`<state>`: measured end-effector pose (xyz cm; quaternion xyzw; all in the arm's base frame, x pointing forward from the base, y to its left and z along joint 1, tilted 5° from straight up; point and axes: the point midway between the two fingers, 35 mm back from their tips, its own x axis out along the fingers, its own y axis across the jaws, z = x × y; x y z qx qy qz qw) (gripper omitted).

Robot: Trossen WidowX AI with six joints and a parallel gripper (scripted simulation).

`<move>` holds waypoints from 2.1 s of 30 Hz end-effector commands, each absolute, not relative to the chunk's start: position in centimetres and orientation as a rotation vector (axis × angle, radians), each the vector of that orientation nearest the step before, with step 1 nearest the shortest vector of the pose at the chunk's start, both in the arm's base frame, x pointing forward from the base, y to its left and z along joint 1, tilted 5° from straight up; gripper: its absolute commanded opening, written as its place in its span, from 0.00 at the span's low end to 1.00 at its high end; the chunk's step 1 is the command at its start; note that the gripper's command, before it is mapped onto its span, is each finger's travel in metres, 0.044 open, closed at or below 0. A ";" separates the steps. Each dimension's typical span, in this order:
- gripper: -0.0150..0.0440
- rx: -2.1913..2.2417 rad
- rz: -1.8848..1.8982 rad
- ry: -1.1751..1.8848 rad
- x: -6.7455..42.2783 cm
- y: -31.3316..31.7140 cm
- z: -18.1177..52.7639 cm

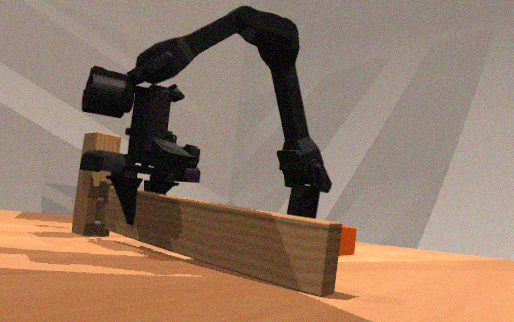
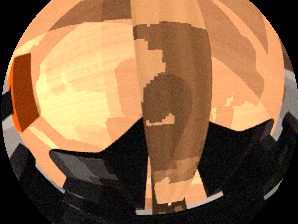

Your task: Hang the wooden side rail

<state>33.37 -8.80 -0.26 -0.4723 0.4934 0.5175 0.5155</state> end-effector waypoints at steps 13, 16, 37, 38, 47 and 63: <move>0.25 -1.149 1.236 1.171 33.7 -8.9 0.6; 0.25 -1.149 1.236 1.171 33.7 -8.9 0.7; 0.25 -1.150 1.236 1.171 33.9 -9.1 0.5; 0.25 -1.150 1.236 1.171 33.9 -9.1 0.5; 0.25 -1.150 1.236 1.171 34.0 -9.2 0.4; 0.25 -1.150 1.236 1.171 33.9 -9.3 0.4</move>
